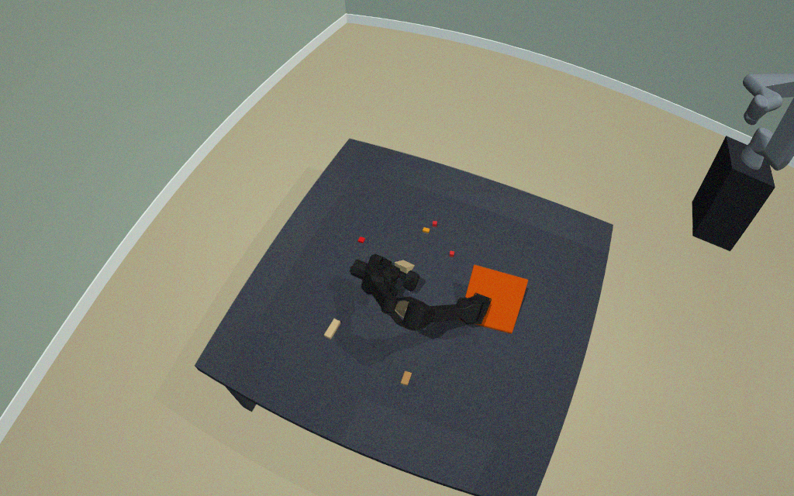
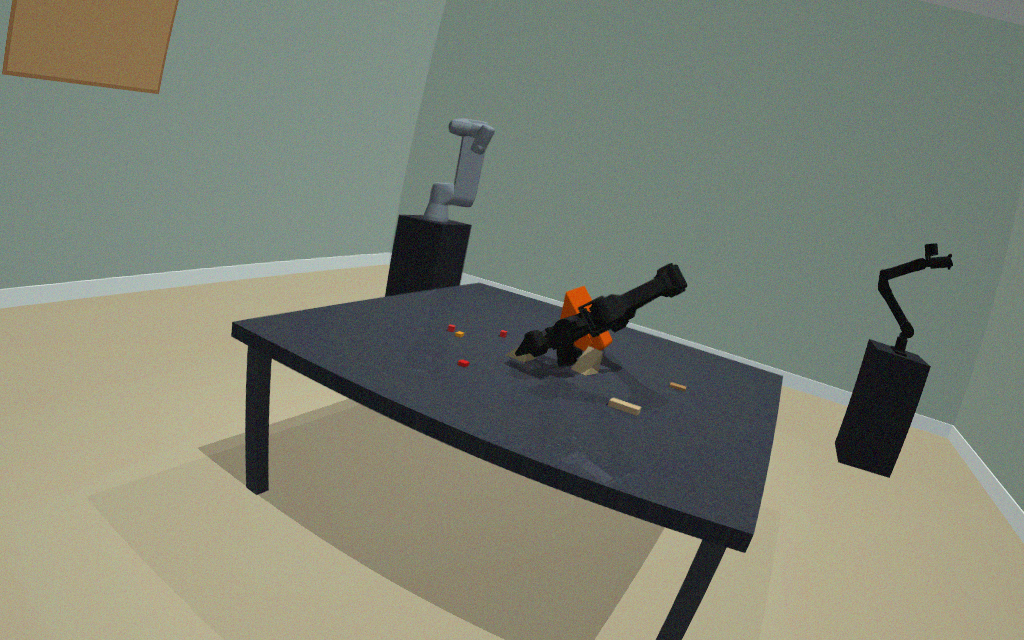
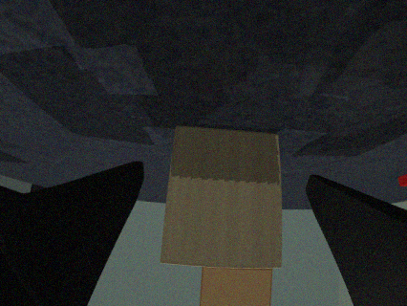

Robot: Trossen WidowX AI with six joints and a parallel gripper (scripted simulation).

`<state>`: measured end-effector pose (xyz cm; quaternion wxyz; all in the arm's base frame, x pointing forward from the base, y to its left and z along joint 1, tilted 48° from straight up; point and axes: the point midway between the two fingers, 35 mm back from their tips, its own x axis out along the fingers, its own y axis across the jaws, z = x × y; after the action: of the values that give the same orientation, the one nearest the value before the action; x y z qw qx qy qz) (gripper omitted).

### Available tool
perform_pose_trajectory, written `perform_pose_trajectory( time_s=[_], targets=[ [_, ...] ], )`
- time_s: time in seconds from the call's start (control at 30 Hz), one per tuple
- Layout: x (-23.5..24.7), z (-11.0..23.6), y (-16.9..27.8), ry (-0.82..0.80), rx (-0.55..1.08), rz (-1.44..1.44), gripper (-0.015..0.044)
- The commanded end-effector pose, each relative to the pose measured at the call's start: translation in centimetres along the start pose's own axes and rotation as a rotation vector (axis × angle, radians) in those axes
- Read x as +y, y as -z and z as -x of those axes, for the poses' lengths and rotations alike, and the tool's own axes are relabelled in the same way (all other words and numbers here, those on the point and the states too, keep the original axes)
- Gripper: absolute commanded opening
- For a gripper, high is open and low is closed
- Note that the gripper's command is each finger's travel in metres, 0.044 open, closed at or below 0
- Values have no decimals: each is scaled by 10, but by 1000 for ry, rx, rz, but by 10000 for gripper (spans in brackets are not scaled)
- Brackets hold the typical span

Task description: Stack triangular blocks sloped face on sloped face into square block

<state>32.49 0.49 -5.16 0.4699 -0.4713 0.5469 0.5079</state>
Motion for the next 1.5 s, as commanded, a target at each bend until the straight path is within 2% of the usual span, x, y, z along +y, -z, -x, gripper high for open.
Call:
perform_pose_trajectory(
  time_s=[0.0, 0.13, 0.43, 0.63, 0.83, 1.07, 1.47],
  targets=[
    [2, -10, 1, -6, 4, 4, 440],
    [3, -13, 1, -6, 4, 4, 440],
    [3, -13, 1, -6, 4, 4, 204],
    [3, -13, 1, -6, 4, 4, 164],
    [3, -11, 3, -7, 1, 0, 6],
    [3, -12, 4, -8, -26, -1, 0],
    [3, -12, 27, -9, -330, -3, 0]
  ],
)
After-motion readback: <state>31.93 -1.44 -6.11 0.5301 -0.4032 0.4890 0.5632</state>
